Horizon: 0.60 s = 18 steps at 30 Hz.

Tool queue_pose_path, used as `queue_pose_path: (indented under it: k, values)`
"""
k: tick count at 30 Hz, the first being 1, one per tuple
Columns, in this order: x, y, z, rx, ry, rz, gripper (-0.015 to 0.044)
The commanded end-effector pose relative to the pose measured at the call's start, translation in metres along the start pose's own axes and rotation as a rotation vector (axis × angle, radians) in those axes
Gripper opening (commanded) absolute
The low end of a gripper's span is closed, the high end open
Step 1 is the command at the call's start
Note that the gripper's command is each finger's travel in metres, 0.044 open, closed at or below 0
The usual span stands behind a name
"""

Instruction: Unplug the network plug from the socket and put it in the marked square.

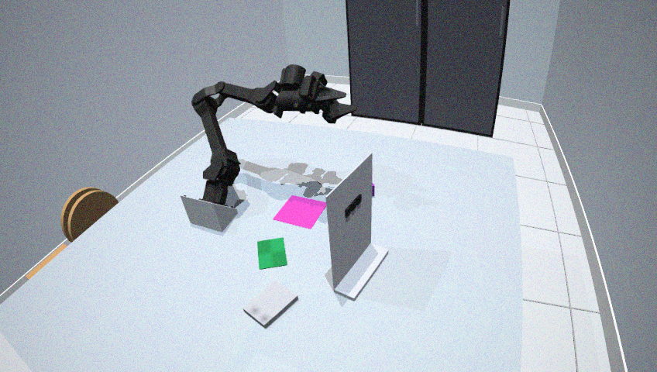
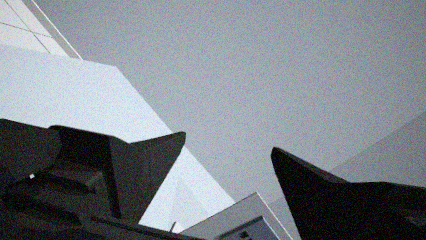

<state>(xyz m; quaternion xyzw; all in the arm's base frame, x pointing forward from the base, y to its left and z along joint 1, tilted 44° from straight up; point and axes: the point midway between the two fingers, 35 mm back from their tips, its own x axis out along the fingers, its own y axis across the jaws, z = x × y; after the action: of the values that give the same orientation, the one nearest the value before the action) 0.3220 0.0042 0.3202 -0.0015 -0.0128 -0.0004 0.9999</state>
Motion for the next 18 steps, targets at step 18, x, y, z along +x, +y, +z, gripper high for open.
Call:
queue_pose_path:
  k: [18]
  values:
    - [0.002,-0.04,-0.117,-0.394,0.184,-0.091,0.0156]
